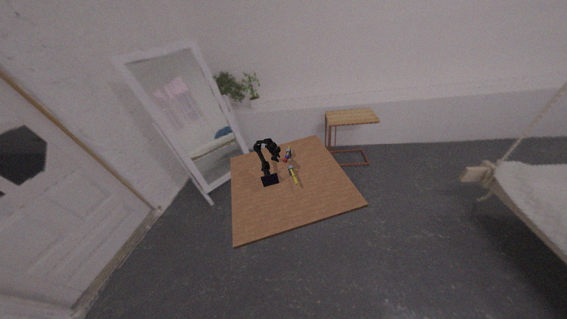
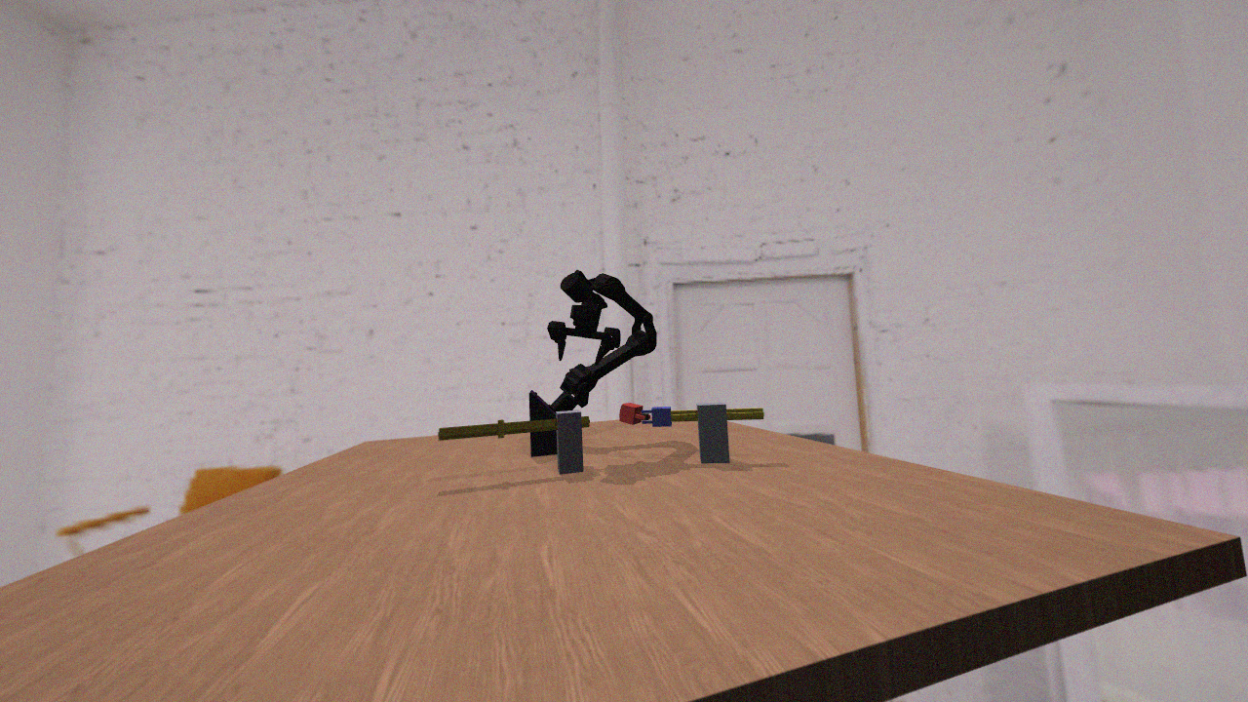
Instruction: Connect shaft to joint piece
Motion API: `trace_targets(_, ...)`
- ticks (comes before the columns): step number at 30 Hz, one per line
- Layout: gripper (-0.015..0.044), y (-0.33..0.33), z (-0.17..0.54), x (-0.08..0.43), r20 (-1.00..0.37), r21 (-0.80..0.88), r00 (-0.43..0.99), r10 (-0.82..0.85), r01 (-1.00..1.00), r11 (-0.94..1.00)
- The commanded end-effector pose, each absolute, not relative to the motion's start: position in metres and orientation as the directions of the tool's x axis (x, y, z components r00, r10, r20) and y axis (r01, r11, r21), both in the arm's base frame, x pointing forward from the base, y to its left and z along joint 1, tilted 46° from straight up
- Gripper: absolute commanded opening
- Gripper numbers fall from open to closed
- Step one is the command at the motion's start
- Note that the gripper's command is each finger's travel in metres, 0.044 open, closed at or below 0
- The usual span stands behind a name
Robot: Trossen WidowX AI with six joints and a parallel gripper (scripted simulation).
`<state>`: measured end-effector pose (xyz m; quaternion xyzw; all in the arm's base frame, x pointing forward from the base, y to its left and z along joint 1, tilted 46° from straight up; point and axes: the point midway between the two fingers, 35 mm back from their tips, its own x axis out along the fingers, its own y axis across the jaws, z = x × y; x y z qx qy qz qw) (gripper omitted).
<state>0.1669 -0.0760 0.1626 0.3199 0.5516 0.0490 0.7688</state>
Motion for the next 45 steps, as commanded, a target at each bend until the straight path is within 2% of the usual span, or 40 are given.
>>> trace_targets(1,0.044,-0.062,0.164,0.173,-0.787,0.582,0.364,0.498,0.173,0.794)
trace_targets(12,0.044,-0.021,0.169,0.184,-0.687,0.672,0.264,0.677,-0.122,0.73)
trace_targets(17,0.044,-0.018,0.17,0.185,-0.681,0.677,0.257,0.685,-0.133,0.723)
trace_targets(31,0.044,-0.014,0.166,0.186,-0.702,0.712,0.196,0.685,0.226,0.665)
trace_targets(45,0.044,-0.009,0.163,0.188,-0.722,0.614,0.132,0.679,0.576,0.541)
